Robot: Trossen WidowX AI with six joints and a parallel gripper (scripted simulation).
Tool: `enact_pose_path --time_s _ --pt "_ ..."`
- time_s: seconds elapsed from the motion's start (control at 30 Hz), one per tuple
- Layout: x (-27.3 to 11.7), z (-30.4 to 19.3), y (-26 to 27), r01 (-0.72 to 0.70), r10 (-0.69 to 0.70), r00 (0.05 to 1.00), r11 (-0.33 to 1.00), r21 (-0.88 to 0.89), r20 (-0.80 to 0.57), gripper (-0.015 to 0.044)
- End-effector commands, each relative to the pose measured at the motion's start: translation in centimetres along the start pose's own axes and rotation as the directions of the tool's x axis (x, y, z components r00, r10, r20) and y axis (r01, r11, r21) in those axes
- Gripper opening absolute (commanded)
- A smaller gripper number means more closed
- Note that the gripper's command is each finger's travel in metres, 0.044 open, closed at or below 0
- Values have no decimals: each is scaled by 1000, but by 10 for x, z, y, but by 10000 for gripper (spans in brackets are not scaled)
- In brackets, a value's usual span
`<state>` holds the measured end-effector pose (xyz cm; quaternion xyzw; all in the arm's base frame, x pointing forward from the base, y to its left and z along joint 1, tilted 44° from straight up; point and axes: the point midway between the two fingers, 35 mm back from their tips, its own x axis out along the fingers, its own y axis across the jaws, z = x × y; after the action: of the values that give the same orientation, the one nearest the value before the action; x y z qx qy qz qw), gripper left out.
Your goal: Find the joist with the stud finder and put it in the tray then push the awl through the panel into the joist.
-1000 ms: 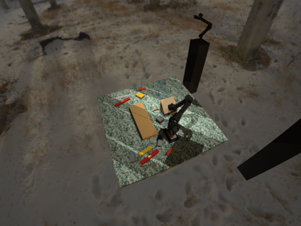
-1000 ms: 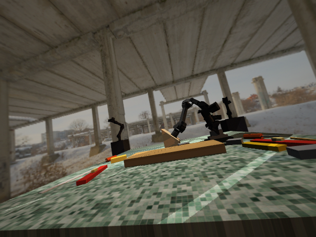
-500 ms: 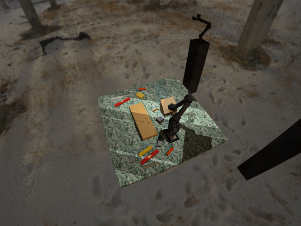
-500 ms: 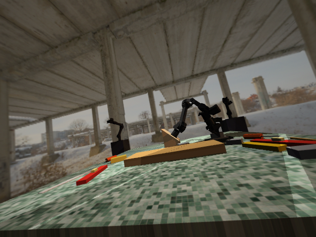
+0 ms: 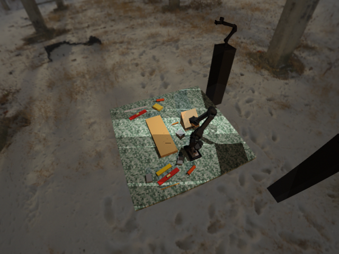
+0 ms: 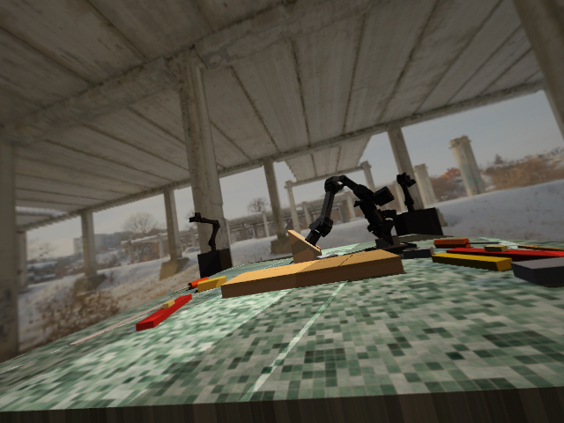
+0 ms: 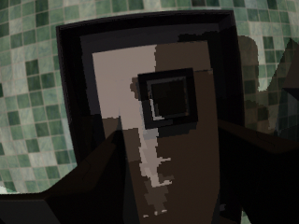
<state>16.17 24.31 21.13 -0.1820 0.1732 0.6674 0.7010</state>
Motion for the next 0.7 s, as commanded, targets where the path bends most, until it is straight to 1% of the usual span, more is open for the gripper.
enact_pose_path --time_s 0.0,0.13,0.3,0.33,0.43,0.47,0.53,0.67 --pt "-2 1 -1 0 0 1000 1000 -1 -2 341" --pt "-27 6 -5 -3 3 1000 1000 -6 -17 440" --pt "-82 22 -2 -2 2 1000 1000 -1 -12 440" --pt "-88 25 -1 -1 1 1000 1000 0 -8 440" --pt "-90 26 0 0 0 1000 1000 0 -7 440" --pt "-74 15 -7 0 1 1000 1000 19 -26 440" --pt "-73 -1 -25 35 -31 998 997 69 -60 440" --pt "-77 -56 -72 139 -104 981 966 220 -162 440"
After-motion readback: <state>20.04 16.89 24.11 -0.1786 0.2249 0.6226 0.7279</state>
